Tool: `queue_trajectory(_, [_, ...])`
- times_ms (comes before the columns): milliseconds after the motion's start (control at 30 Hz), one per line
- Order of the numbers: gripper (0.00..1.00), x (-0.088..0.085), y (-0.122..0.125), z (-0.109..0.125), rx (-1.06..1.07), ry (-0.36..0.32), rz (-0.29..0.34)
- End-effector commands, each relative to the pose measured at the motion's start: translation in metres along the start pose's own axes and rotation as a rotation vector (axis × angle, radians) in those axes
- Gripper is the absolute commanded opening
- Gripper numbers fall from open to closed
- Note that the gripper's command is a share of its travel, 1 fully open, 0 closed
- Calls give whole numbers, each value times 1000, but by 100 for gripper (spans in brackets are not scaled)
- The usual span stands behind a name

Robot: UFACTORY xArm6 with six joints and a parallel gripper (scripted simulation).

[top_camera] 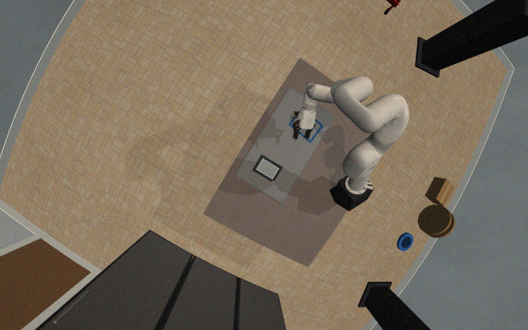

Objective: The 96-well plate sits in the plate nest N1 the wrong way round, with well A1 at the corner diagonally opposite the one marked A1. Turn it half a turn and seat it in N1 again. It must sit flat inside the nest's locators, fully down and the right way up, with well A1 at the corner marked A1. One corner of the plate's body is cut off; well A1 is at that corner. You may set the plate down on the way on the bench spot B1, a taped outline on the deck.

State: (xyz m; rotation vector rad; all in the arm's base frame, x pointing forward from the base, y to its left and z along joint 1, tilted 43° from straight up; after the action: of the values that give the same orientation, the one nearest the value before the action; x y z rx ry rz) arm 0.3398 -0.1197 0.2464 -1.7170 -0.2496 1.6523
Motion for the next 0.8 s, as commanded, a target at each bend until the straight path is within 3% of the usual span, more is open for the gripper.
queue_trajectory(0, [100,14,-22,-1,-76,-68,143])
queue_trajectory(300, [100,26,-52,-4,-213,-119,341])
queue_trajectory(400, [100,26,-53,-4,-220,-120,351])
queue_trajectory(633, [100,36,-87,-7,-357,-121,512])
queue_trajectory(700, [100,37,-89,-8,-364,-120,520])
queue_trajectory(767, [100,39,-101,-8,-411,-111,567])
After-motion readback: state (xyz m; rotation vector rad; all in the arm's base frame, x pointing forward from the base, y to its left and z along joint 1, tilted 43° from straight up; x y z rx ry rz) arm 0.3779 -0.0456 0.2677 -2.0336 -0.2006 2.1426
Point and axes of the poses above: the point where the finger pads meet when closed, its own x axis out along the fingers, its own y axis across the jaws, z = x × y, the point moved 4 cm from there along -x, back along the fingers, and after that the axes turned 8 degrees about -x, right-handed, at the moved point
